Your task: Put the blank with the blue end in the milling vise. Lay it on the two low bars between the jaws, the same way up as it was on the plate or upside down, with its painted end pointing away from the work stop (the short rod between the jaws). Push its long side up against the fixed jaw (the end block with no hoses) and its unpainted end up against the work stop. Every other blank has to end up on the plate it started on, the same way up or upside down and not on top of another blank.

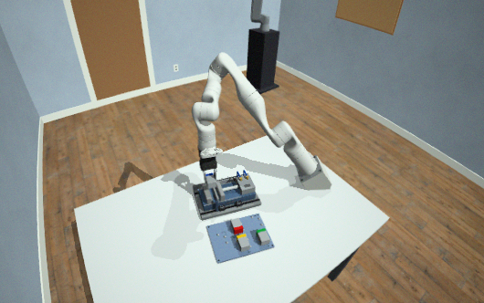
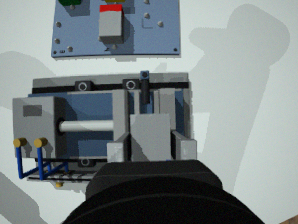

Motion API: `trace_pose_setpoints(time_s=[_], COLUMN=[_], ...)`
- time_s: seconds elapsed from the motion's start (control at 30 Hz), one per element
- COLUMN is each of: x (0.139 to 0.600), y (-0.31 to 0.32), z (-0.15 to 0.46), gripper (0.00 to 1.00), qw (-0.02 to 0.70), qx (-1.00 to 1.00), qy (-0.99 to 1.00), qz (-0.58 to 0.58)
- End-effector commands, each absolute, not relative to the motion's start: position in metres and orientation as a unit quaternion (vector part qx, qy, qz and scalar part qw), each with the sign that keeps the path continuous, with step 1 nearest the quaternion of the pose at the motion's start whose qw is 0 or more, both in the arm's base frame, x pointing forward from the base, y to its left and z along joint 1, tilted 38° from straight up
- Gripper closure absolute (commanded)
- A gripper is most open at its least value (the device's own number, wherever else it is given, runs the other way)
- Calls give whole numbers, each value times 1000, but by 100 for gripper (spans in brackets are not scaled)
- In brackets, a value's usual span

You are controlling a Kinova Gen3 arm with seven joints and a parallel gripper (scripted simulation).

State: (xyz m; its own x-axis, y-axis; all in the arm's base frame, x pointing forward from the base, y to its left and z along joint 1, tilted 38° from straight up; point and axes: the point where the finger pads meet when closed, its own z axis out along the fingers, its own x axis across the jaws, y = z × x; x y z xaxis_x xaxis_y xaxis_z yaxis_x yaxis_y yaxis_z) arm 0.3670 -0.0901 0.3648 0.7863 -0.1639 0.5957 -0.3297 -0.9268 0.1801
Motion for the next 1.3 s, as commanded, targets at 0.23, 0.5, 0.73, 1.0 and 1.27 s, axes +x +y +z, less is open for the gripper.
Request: trace_pose_setpoints(time_s=[0.23,0.5,0.73,1.0,1.27], x=[366,366,365,365,365], y=[-87,-86,-84,-84,-83], z=[363,362,361,361,360], gripper=[100,100,100,100,100], qw=[139,139,139,139,139], qx=[935,935,935,935,935], qy=[-131,-132,-132,-132,-132], qz=[299,299,299,299,299])
